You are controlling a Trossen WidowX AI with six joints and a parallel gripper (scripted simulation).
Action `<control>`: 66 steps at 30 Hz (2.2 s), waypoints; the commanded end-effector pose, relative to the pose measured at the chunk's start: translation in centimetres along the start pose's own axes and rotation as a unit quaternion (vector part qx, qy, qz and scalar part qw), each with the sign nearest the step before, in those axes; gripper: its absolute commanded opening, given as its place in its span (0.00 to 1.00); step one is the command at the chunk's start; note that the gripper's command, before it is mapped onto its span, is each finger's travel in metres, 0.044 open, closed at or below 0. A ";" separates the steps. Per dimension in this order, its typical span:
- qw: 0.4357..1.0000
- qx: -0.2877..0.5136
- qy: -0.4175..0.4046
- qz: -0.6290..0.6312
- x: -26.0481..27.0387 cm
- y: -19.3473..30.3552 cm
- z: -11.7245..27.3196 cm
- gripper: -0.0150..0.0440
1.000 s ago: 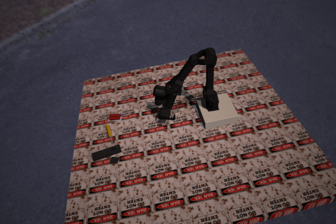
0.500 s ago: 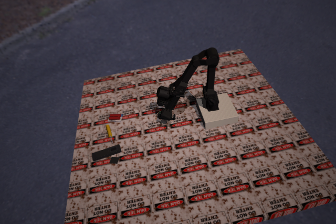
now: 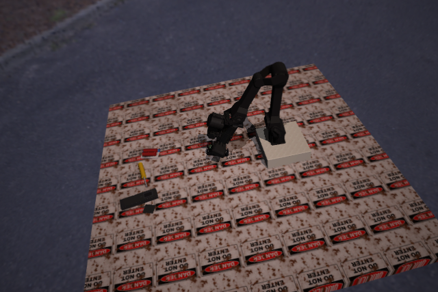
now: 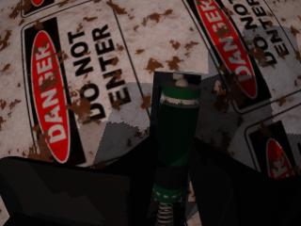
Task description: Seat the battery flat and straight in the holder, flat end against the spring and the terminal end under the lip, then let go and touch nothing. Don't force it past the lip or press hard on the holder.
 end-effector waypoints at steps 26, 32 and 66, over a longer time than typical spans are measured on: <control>1.000 0.014 -0.001 -0.001 0.1 1.5 0.6 0.35; 1.000 0.031 -0.002 0.001 0.1 1.3 0.5 0.35; 0.991 0.132 -0.006 0.006 0.1 0.4 -0.5 0.35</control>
Point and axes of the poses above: the point midway between the two fingers, 35 mm back from their tips, its own z axis back along the fingers, its own x axis across the jaws, y = z × x, the point moved 2 cm from there along z, back along the fingers, and after that the axes turned 6 degrees about z, right-handed, at the moved point
